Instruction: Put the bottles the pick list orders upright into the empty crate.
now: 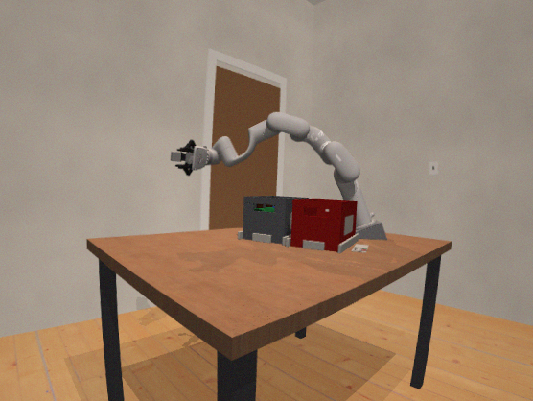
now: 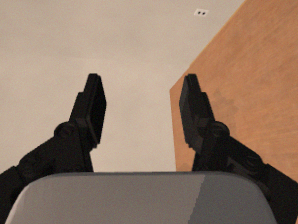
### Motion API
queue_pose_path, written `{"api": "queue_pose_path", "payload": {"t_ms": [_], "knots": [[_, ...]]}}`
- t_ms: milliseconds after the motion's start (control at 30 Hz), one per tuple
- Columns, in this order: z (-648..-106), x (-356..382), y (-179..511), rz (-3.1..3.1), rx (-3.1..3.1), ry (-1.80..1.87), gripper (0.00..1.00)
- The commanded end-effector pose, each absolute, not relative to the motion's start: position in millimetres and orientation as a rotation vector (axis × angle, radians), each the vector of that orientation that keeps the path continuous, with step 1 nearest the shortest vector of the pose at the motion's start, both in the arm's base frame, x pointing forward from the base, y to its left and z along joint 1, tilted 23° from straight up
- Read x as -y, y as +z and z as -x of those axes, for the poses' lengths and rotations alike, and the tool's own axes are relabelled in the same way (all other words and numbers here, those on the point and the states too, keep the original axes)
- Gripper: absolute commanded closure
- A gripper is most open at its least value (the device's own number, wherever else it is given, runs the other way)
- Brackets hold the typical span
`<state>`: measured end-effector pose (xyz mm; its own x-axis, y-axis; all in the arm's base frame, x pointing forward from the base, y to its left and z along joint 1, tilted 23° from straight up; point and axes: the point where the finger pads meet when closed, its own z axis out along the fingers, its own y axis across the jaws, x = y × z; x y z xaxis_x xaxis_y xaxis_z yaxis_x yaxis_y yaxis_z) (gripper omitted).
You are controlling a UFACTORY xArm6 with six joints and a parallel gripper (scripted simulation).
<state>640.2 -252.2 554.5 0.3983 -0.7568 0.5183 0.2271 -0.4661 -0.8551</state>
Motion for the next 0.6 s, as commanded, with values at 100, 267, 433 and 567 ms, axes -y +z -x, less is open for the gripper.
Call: {"api": "queue_pose_path", "payload": {"t_ms": [100, 267, 433, 567], "knots": [[-630, 241, 590, 1.673, -0.469, -1.255, 0.35], [-626, 237, 604, 1.673, -0.469, -1.255, 0.35], [-621, 231, 611, 1.709, -0.474, -1.249, 0.35], [-628, 213, 604, 1.718, -0.457, -1.117, 0.35]]}}
